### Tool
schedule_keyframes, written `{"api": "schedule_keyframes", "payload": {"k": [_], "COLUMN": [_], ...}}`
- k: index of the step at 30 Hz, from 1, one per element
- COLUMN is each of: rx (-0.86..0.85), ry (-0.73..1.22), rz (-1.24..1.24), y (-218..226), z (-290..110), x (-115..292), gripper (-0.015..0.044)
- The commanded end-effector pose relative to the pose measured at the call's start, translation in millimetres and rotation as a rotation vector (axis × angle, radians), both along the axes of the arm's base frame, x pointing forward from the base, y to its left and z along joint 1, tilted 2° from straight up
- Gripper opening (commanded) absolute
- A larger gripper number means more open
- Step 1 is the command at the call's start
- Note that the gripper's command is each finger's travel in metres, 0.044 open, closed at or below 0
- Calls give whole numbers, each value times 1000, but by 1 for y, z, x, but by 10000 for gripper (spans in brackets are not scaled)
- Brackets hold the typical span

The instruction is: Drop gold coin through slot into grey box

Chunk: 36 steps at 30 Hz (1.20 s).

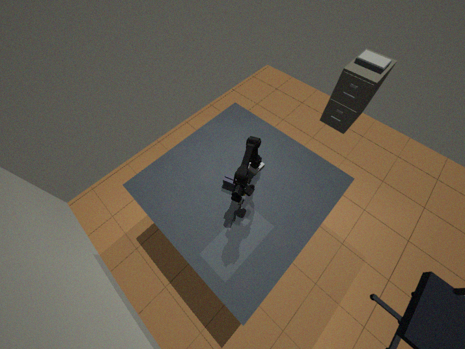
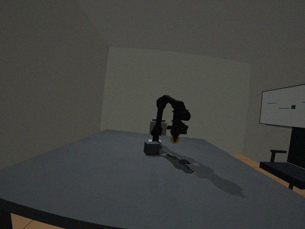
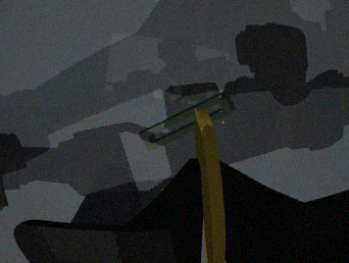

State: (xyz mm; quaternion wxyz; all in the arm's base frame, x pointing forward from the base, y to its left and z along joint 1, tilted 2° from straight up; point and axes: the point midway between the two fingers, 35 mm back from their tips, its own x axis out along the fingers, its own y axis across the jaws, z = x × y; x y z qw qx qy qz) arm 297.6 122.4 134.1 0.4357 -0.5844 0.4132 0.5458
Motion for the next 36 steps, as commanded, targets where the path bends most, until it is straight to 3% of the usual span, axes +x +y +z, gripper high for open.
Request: {"api": "schedule_keyframes", "payload": {"k": [1,36], "rx": [-9,-23], "ry": [4,7], "rz": [47,32], "y": [0,-75], "z": [-1,1], "x": [0,-13], "gripper": [0,0]}}
